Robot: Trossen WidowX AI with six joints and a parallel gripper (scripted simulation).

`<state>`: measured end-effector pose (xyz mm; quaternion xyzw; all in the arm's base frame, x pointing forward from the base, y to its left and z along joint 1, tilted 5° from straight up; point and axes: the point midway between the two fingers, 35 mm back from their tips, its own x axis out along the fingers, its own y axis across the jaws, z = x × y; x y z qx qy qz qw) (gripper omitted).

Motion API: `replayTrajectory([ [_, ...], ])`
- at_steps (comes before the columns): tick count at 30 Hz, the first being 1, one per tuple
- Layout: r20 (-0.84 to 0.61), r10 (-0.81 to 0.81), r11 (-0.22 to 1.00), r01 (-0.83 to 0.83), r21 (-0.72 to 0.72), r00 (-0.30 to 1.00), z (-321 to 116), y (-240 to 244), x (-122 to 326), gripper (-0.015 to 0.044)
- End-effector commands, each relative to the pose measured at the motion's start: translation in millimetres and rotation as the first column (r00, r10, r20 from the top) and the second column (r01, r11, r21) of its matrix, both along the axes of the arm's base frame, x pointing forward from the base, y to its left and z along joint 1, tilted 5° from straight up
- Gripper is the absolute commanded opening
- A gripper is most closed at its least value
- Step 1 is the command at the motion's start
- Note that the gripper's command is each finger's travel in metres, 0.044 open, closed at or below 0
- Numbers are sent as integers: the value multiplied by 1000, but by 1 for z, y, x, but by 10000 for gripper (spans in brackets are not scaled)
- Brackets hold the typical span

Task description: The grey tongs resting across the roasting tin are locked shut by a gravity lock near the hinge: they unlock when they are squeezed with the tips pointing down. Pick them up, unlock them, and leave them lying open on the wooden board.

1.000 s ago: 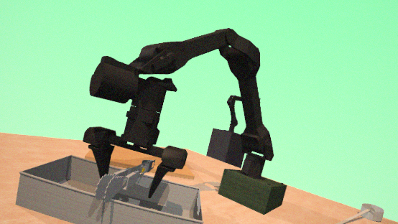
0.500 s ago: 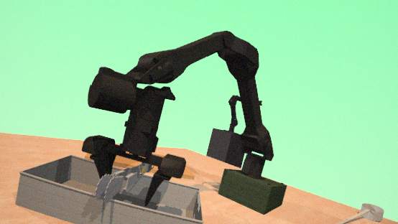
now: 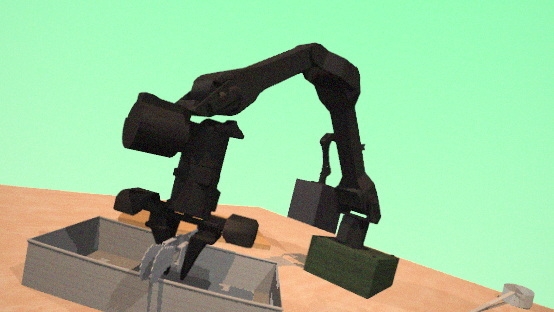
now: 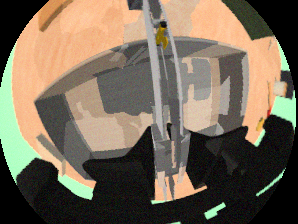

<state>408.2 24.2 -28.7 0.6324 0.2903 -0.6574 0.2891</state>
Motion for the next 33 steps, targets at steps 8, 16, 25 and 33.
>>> replayTrajectory([
  [8,0,0,1000,0,3,1000,1,1,0,5],
  [16,-1,-2,1000,2,3,1000,27,1,3,-150],
  [25,-4,-5,1000,5,3,1000,79,1,3,-150],
  [33,-5,19,1000,-19,2,1000,77,-5,3,-150],
])
